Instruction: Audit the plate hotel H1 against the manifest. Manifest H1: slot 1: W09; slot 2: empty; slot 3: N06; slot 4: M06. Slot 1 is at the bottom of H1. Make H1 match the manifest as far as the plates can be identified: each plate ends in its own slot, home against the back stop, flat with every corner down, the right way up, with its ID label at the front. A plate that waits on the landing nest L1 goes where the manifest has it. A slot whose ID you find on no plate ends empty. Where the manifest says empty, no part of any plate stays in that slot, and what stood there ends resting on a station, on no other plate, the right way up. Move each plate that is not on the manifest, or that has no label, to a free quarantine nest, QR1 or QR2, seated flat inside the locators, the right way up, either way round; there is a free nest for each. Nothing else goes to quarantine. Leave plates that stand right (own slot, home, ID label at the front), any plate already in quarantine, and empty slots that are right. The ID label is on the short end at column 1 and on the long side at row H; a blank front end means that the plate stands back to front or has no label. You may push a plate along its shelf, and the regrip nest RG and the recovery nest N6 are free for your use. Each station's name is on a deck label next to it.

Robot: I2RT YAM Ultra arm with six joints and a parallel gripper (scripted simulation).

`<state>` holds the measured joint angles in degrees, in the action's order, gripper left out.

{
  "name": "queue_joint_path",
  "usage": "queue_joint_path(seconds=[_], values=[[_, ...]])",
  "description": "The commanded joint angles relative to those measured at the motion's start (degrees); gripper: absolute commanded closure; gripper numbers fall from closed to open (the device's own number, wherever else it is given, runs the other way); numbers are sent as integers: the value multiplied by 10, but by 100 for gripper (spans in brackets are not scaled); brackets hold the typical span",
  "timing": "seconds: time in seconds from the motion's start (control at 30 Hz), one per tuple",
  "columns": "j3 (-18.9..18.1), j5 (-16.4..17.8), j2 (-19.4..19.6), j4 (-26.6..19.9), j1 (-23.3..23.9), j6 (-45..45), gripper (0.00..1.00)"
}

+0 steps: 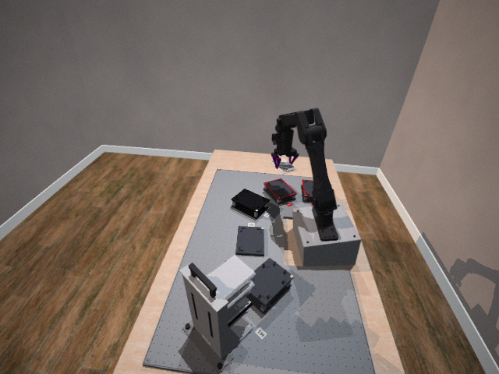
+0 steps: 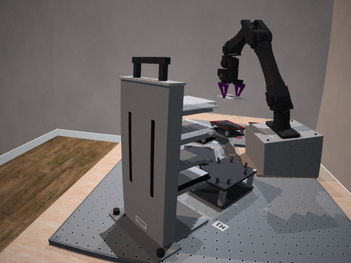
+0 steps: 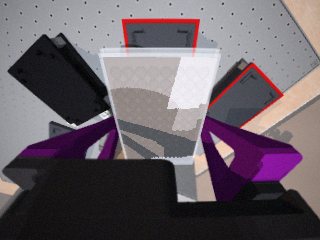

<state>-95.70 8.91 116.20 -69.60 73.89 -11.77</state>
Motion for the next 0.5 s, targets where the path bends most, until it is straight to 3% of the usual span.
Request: queue_joint_path(seconds=[0.0, 0.47], values=[[4, 0, -3, 30, 0, 4, 14], [51, 0, 15, 96, -7, 11, 14]])
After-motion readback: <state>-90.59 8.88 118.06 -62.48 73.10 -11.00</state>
